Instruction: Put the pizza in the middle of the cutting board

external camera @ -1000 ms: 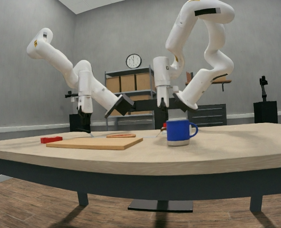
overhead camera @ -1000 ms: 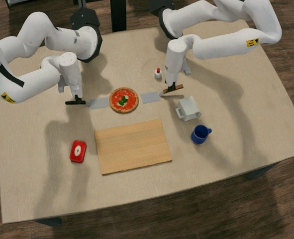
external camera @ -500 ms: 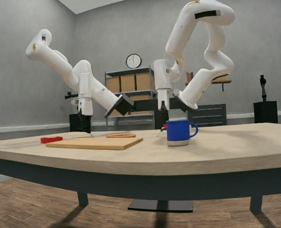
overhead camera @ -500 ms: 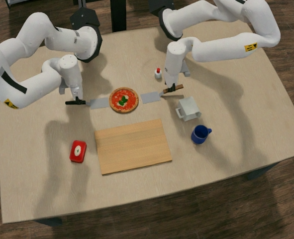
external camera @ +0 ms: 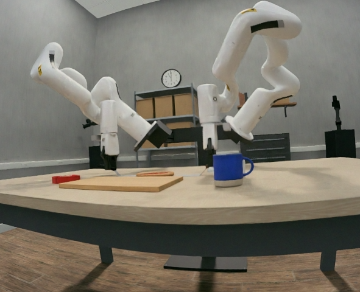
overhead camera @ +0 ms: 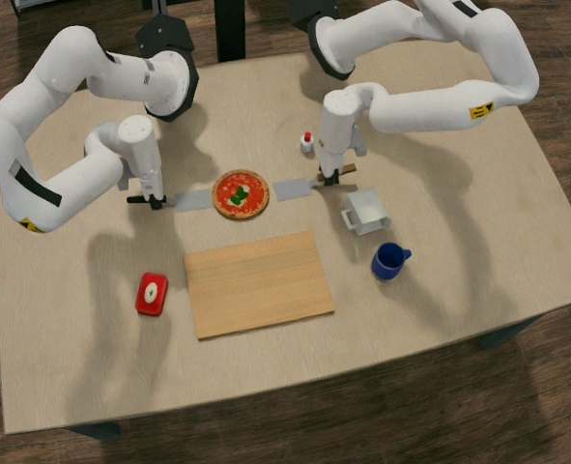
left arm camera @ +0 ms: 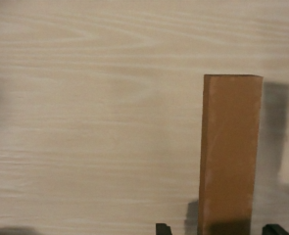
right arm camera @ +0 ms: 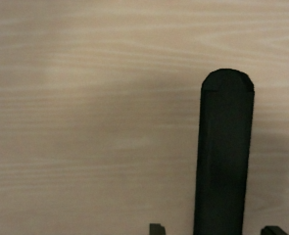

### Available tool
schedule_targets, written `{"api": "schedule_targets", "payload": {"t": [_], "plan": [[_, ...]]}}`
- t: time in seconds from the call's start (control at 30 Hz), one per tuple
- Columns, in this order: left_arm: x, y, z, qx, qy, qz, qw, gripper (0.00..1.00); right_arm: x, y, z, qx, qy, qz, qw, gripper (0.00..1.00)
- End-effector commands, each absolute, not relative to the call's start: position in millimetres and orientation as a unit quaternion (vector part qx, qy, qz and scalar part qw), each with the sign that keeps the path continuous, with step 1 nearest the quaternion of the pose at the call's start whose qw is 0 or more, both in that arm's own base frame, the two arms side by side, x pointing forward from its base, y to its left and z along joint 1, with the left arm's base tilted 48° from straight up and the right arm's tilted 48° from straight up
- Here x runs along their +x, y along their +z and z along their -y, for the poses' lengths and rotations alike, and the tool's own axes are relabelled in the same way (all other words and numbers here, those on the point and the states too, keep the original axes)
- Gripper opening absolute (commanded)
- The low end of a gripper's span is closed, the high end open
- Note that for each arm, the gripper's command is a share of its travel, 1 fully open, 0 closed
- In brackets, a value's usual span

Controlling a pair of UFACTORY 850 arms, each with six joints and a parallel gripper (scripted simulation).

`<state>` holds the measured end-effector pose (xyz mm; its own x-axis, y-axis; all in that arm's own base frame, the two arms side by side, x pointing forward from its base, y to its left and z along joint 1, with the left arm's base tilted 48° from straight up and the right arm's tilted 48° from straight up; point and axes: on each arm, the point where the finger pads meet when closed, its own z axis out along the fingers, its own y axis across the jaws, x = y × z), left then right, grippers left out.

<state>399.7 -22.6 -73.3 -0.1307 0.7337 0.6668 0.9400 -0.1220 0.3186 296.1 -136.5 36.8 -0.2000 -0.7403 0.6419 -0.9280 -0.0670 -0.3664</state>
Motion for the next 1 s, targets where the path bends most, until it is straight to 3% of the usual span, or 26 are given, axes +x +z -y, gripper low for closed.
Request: {"api": "schedule_targets", "payload": {"t": [0.0,0.13,0.17,0.7,0.73,0.97], "plan": [[403.8,-80.5,15.9,-0.645,-0.381,0.648,0.135,0.52,300.1,29.2,144.1,0.621,0.386,0.672,0.121,0.52],[403.0,-78.7,17.6,-0.645,-0.381,0.648,0.135,0.52,299.2,31.0,142.3,0.621,0.386,0.672,0.121,0.52],[403.0,-78.7,17.6,-0.645,-0.381,0.648,0.135,0.08,299.2,31.0,142.3,0.621,0.386,0.672,0.121,0.52],[403.0,-78.7,17.6,-0.645,-0.381,0.648,0.135,0.08,299.2,31.0,142.3,0.621,0.386,0.672,0.121,0.52],[403.0,-78.7,17.6,-0.645,-0.381,0.648,0.135,0.08,299.2,31.0,142.3,0.621,0.386,0.672,0.121,0.08],[403.0,-78.7,17.6,-0.645,-0.381,0.648,0.135,0.08,299.2,31.0,142.3,0.621,0.386,0.672,0.121,0.08]]}}
